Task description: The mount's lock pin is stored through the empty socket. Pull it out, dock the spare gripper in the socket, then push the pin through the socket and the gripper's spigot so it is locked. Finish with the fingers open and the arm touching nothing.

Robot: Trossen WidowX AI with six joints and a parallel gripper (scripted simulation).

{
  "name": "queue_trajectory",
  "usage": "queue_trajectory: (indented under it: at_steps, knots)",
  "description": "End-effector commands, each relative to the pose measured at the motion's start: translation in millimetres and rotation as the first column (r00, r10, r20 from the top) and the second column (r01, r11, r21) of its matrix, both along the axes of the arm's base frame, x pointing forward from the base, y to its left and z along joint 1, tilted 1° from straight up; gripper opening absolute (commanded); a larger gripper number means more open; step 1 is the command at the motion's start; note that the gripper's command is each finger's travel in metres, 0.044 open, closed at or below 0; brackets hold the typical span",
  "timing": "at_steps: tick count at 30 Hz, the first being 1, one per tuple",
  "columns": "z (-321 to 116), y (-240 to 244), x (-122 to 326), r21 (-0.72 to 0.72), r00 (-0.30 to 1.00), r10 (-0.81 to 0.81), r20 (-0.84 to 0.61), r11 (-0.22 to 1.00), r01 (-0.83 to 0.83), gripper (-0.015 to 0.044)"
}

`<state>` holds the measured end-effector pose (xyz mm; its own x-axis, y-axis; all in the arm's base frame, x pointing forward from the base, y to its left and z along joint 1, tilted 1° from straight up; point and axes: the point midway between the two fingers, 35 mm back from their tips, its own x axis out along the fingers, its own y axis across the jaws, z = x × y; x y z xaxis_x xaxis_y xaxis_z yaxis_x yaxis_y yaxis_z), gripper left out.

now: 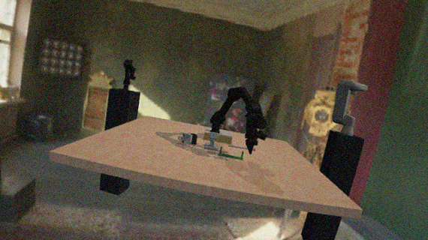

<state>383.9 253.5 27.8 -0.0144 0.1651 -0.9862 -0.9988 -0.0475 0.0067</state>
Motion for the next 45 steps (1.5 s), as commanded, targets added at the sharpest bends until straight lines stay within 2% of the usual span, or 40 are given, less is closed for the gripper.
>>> queue_trajectory:
  at_steps: [1,17,25,45]
  knots:
    - [-7,0,0,-0.001,1.000,-0.001,-0.002,1.000,0.001,0.0000]
    - [-19,0,0,0.001,1.000,-0.001,0.002,1.000,0.001,0.0000]
    - [-18,0,0,0.001,1.000,0.000,0.002,1.000,0.000,0.0200]
    - [21,-3,-5,-0.012,1.000,0.000,-0.021,1.000,0.000,0.0200]
